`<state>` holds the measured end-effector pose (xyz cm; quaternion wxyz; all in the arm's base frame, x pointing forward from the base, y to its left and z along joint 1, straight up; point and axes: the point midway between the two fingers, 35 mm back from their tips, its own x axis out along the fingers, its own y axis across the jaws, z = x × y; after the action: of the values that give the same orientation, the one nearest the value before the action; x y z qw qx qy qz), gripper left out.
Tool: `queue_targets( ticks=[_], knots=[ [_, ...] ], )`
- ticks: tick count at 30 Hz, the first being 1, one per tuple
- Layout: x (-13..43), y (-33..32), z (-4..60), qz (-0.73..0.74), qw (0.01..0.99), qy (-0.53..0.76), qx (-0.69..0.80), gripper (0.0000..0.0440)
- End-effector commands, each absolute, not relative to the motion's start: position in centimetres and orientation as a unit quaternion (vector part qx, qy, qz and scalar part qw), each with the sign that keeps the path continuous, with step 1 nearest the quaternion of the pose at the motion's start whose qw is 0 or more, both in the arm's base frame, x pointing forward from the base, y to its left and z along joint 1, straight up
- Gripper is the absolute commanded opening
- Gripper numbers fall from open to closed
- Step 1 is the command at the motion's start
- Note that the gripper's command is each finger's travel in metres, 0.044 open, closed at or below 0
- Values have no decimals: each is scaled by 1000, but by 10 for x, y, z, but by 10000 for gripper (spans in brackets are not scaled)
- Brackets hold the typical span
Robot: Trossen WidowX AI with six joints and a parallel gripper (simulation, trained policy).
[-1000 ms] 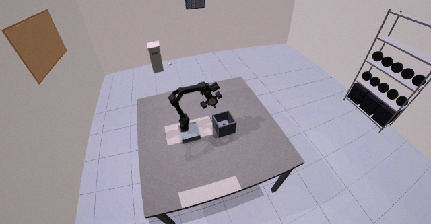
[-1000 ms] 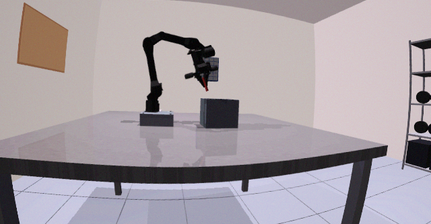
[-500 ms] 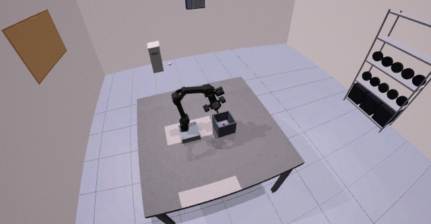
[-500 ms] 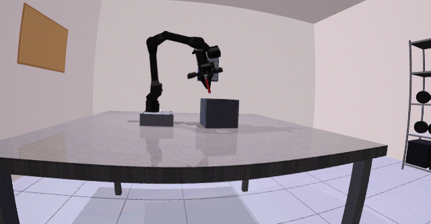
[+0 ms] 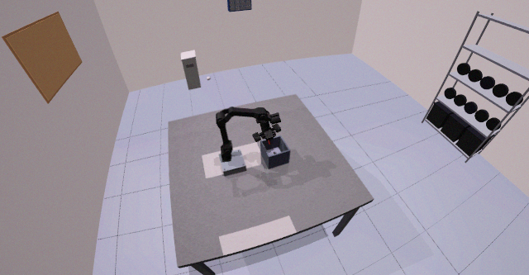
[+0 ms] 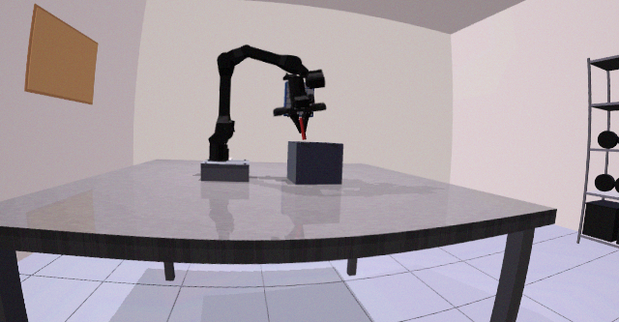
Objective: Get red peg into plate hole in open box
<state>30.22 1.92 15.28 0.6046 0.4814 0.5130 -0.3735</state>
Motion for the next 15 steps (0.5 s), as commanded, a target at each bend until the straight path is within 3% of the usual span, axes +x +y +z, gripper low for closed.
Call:
queue_targets(
  ticks=[1,15],
  knots=[
    [309,13,144,-375,601,520,477,0],
    [322,3,105,-373,586,547,466,0]
  ],
)
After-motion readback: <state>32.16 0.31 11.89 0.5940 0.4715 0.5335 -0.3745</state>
